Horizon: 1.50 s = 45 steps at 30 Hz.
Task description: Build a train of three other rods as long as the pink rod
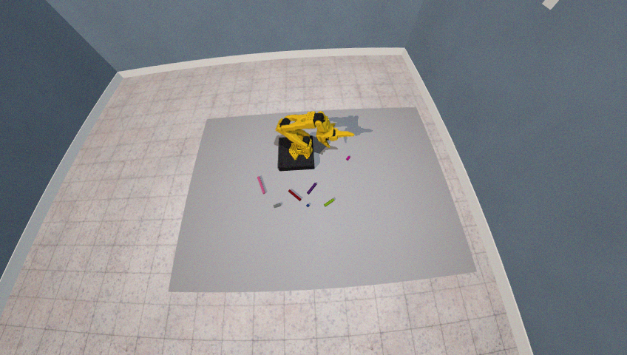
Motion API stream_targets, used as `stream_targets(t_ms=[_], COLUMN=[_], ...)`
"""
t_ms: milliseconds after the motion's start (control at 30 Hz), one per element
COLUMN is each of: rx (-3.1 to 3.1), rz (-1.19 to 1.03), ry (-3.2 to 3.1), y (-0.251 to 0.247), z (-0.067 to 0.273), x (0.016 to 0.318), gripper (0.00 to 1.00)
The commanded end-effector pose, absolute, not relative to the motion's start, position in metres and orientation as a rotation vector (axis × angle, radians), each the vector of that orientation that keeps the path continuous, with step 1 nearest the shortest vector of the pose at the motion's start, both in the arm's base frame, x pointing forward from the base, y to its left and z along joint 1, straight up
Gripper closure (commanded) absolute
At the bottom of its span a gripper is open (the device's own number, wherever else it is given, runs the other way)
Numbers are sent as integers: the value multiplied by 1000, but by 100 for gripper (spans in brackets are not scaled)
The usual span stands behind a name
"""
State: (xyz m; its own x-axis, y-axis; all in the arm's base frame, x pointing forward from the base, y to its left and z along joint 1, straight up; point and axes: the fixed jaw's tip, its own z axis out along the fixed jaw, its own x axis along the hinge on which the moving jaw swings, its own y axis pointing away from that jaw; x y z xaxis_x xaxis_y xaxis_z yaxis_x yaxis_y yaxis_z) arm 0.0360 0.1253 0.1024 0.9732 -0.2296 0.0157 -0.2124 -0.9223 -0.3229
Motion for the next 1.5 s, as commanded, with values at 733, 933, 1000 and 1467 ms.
stream_targets(t_ms=[733, 933, 1000, 1467], rx=[-2904, -2895, -2889, -2865], rz=[-123, -71, -54, -3], ry=[955, 1127, 1171, 1287], y=[92, 55, 43, 11], z=[66, 43, 36, 16], x=[184, 213, 219, 231], gripper=[58, 70, 73, 81])
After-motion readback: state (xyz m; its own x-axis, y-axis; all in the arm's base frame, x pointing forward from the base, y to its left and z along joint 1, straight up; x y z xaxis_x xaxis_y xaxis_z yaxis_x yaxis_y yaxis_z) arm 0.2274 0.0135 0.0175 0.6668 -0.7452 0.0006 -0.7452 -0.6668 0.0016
